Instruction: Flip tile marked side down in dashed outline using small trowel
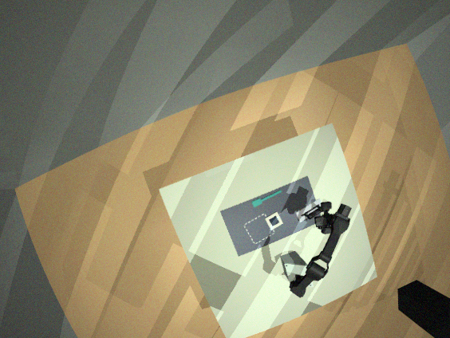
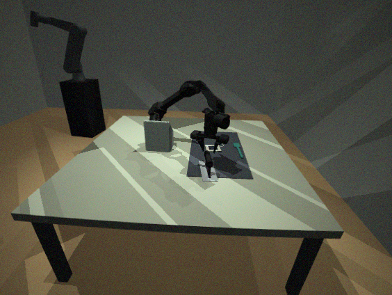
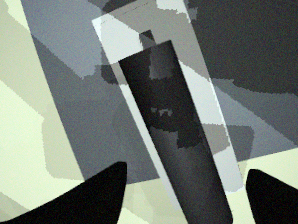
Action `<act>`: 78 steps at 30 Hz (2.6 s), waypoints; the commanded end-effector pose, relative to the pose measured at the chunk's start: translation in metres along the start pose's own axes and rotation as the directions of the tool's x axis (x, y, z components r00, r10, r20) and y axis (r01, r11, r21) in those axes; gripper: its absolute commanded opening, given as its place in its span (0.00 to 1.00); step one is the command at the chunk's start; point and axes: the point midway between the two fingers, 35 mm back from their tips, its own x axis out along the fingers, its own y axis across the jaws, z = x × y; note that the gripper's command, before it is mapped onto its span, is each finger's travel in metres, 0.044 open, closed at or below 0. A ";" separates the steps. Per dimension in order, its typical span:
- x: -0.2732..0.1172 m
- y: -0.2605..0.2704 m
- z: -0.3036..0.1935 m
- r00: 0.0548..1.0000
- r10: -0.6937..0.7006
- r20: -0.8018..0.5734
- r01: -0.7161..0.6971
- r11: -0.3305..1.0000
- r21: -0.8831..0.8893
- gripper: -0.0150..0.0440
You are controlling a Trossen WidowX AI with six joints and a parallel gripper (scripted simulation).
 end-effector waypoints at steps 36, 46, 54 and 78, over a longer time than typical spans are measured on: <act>0.033 -0.001 -0.002 1.000 0.004 -0.002 -0.005 0.912 -0.409 0.71; 0.045 -0.001 -0.002 1.000 0.005 -0.001 -0.005 0.912 -0.409 0.67; 0.045 -0.001 -0.002 1.000 0.005 -0.001 -0.005 0.912 -0.409 0.47; 0.045 -0.001 -0.002 1.000 0.005 -0.001 -0.005 0.959 -0.283 0.47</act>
